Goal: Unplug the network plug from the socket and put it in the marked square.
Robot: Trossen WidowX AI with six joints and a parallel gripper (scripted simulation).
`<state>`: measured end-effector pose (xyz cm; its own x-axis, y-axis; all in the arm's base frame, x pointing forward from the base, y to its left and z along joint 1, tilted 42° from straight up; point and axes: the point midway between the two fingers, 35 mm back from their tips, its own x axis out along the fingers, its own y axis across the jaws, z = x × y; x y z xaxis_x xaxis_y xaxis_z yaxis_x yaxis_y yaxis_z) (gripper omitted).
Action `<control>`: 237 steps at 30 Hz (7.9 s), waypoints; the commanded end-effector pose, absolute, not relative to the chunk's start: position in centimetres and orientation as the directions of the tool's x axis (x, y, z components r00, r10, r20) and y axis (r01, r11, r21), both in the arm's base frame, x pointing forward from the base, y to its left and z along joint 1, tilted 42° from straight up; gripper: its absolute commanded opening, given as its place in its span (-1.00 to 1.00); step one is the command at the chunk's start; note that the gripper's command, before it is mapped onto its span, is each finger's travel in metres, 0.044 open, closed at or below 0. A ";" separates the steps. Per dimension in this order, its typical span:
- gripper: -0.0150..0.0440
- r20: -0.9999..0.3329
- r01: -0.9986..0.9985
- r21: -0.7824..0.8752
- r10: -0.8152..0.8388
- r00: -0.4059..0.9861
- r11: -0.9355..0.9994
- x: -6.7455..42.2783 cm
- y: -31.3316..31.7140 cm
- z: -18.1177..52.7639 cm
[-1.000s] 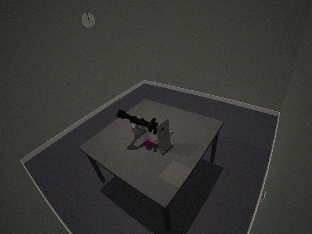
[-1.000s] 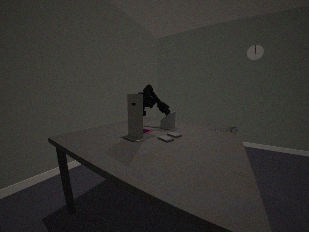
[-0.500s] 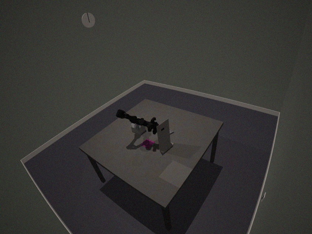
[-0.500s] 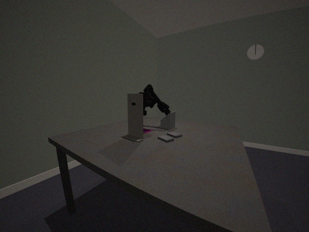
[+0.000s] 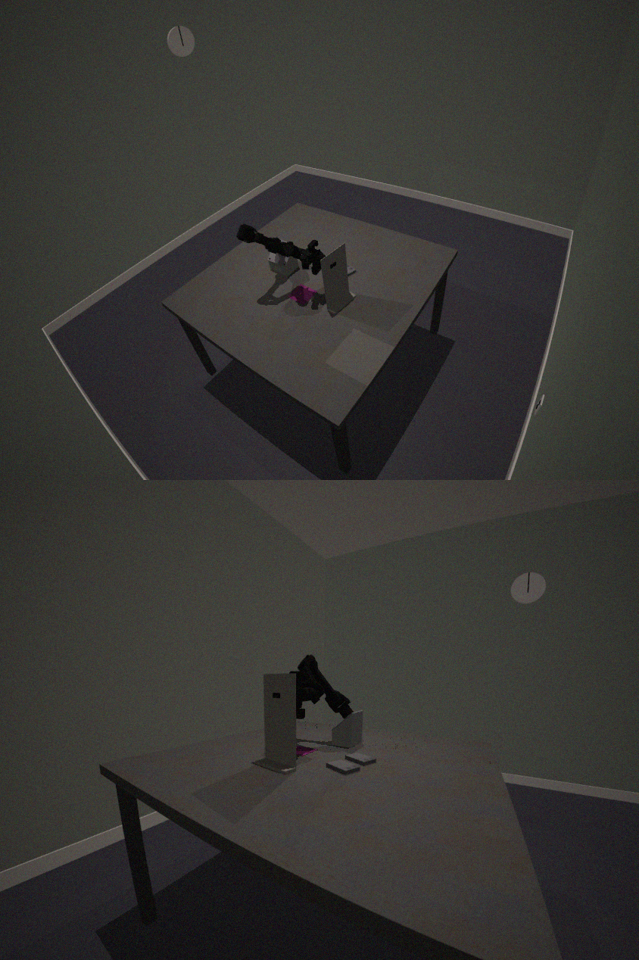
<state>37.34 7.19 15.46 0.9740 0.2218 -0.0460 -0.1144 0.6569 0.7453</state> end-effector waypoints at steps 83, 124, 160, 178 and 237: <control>-0.49 -0.050 -0.112 0.745 0.221 0.974 0.658 32.6 7.8 14.6; -0.49 -0.197 0.181 0.785 -0.038 0.980 0.593 30.4 5.6 15.1; -0.49 -0.413 0.679 0.713 -0.678 0.608 0.174 24.8 -8.6 6.8; -0.49 -0.416 0.680 0.713 -0.678 0.606 0.171 25.1 -9.3 5.8; -0.49 -0.413 0.680 0.712 -0.679 0.607 0.175 25.2 -11.8 3.1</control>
<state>25.42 -11.66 3.49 0.6095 -0.6807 -0.4062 0.6720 0.1718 0.7204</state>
